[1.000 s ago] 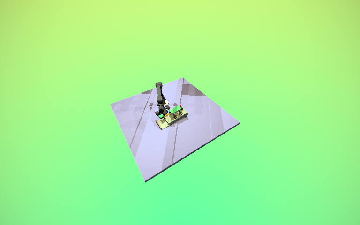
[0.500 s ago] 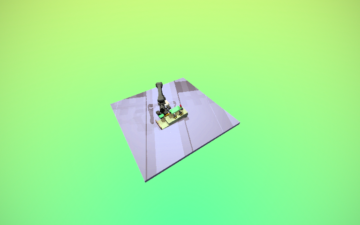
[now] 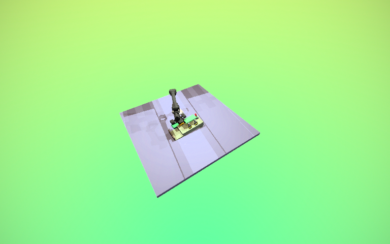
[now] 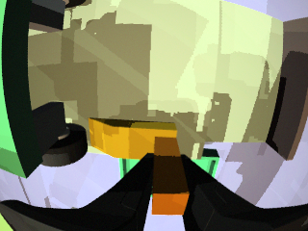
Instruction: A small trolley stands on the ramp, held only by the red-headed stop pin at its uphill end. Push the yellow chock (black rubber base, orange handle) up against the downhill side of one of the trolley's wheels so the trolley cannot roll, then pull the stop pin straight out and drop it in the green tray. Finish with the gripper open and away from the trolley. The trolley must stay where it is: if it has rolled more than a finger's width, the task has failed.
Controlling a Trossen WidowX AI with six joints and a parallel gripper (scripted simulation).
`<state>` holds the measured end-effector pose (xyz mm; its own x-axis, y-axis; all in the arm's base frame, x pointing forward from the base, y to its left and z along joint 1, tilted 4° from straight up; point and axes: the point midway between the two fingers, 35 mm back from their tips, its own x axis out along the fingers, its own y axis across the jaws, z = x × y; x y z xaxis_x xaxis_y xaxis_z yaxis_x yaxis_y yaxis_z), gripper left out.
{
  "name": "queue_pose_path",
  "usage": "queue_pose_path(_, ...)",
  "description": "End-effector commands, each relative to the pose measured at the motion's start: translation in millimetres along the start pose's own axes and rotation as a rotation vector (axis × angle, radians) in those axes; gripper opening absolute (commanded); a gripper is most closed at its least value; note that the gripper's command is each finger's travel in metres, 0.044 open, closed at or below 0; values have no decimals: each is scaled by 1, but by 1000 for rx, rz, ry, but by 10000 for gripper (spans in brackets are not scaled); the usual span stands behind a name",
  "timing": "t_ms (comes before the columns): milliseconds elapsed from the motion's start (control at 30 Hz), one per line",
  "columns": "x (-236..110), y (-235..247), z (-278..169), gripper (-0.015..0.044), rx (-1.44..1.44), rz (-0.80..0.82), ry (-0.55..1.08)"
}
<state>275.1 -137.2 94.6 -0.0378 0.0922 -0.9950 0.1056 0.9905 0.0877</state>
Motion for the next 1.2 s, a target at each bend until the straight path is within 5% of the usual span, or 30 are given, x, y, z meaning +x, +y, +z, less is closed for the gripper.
queue_pose_path(0, 0, 5, 0, 0, 5, 8, 3)
queue_pose_path(467, -1, 4, 0, 0, 2, -1, 0)
queue_pose_path(700, -1, 4, 0, 184, 2, -1, 0)
queue_pose_path(1167, -33, 4, -1, 190, 5, 7, 3)
